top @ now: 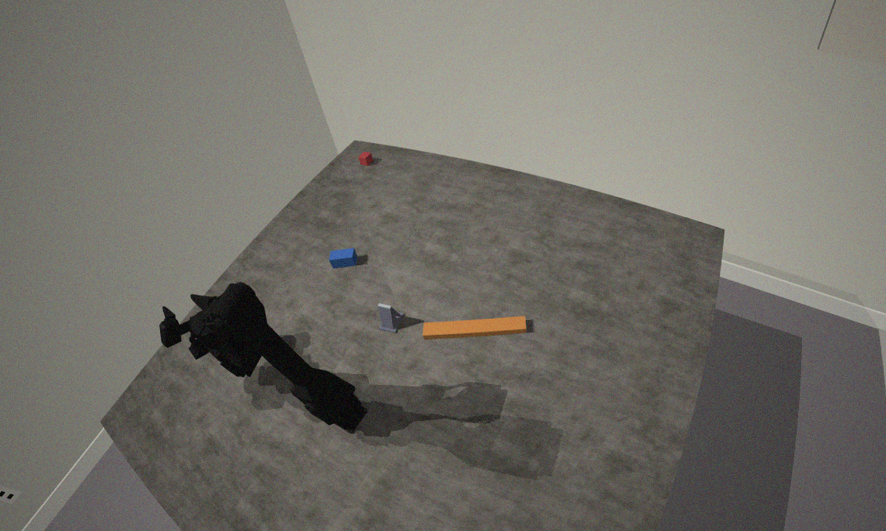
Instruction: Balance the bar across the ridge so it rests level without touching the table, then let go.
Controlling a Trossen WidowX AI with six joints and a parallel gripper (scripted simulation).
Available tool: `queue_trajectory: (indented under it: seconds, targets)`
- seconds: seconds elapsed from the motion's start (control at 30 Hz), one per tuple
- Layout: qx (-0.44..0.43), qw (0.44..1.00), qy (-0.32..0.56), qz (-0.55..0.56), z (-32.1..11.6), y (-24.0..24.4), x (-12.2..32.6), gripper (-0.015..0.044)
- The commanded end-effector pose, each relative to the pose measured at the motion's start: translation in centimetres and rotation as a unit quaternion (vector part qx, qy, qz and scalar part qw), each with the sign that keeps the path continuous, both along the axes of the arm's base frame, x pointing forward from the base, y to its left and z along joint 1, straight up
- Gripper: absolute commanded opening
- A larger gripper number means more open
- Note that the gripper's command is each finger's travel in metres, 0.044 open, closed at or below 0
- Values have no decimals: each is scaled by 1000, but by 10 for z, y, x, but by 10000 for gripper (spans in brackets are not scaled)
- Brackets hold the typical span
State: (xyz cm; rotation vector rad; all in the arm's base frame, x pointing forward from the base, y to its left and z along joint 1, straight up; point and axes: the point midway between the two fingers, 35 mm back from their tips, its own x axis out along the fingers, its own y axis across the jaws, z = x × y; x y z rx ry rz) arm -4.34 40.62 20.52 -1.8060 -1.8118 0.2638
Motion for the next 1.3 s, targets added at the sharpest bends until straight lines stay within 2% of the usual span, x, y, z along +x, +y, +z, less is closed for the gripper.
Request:
queue_trajectory:
  seconds: [0.0,0.07,0.1,0.7,1.27]
  targets:
    - [0,1000,1,-1,0,0,1,374]
    - [-1,1000,13,-10,0,1,10,321]
    - [-1,1000,22,-17,-1,1,16,315]
    - [-51,975,195,-98,-23,20,116,315]
    - [-66,898,386,-199,-50,6,220,315]
